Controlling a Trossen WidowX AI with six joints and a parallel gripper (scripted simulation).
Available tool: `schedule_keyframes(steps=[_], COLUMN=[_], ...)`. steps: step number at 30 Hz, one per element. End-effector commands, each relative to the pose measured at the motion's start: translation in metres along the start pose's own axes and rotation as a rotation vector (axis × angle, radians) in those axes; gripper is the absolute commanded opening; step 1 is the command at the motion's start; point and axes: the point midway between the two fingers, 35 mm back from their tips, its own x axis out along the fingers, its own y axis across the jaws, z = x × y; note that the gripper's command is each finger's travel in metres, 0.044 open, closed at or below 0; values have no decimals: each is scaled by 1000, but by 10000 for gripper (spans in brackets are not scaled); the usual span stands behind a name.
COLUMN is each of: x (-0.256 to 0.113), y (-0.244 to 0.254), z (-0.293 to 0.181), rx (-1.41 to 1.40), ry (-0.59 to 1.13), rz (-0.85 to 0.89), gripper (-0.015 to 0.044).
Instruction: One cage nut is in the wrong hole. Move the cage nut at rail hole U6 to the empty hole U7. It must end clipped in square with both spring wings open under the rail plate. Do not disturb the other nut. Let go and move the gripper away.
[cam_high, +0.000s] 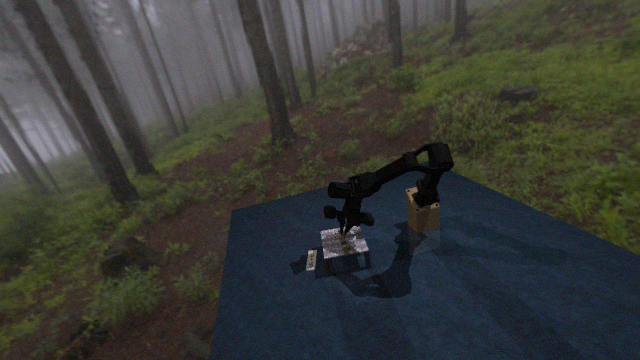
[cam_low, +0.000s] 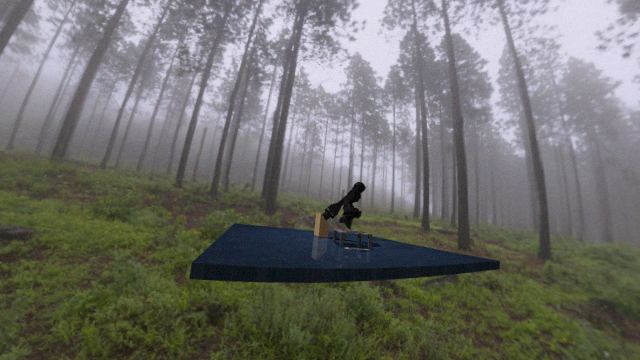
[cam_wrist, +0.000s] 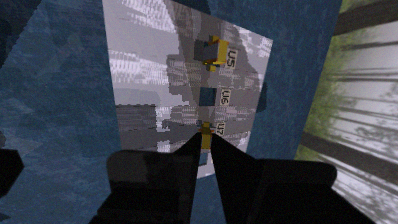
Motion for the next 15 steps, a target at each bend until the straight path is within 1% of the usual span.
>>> schedule_keyframes(steps=[1,15], x=[0,0], y=[1,2], z=[-1,0], rx=[4,4], ry=[3,3], rz=[-6,-18], gripper=[25,25])
